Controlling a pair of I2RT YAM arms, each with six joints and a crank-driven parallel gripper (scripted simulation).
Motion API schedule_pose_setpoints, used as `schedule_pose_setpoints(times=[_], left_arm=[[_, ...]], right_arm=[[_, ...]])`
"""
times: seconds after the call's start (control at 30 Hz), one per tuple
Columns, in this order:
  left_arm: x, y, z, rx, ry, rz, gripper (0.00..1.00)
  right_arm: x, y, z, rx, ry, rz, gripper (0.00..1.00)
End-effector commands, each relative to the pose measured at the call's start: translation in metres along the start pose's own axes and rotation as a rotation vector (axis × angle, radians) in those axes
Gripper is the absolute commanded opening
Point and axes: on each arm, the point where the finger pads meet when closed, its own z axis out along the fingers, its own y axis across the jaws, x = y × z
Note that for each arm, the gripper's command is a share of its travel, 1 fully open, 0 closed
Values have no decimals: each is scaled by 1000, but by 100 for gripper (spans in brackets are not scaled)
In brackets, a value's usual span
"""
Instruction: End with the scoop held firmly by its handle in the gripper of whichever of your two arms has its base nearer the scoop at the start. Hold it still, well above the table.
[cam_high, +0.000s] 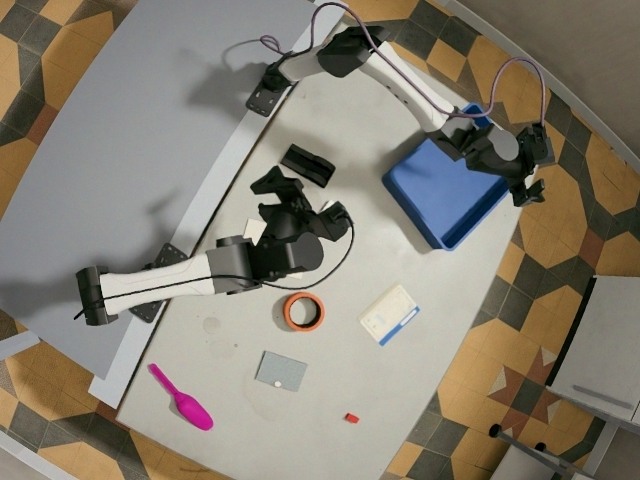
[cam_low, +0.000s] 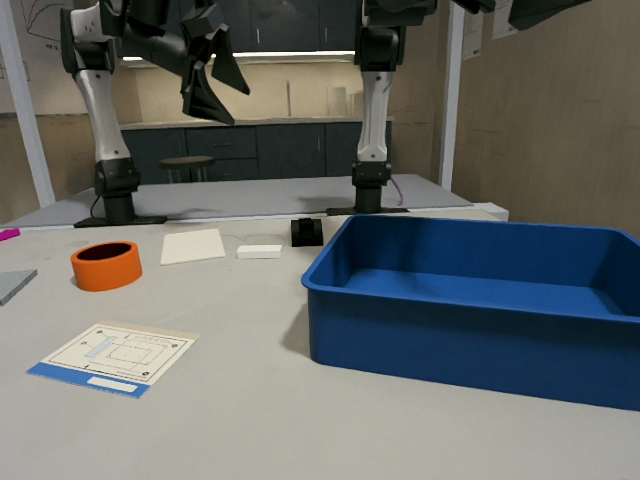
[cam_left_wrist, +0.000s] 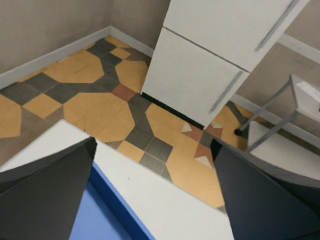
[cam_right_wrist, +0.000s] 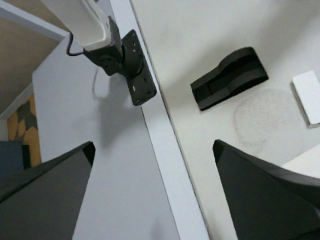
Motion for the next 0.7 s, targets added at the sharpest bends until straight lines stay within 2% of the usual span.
schedule_pose_setpoints(times=[0.0,0.57,0.67], left_arm=[[-8,-3,-2,7,-14,-9,100],[-8,-3,-2,7,-14,-9,100],[-8,-3,-2,7,-14,-9,100]], right_arm=[[-5,3,-3,-4,-17,-15,100],[-5,3,-3,-4,-17,-15,100],[8,-3,-7,24,15,14,63]])
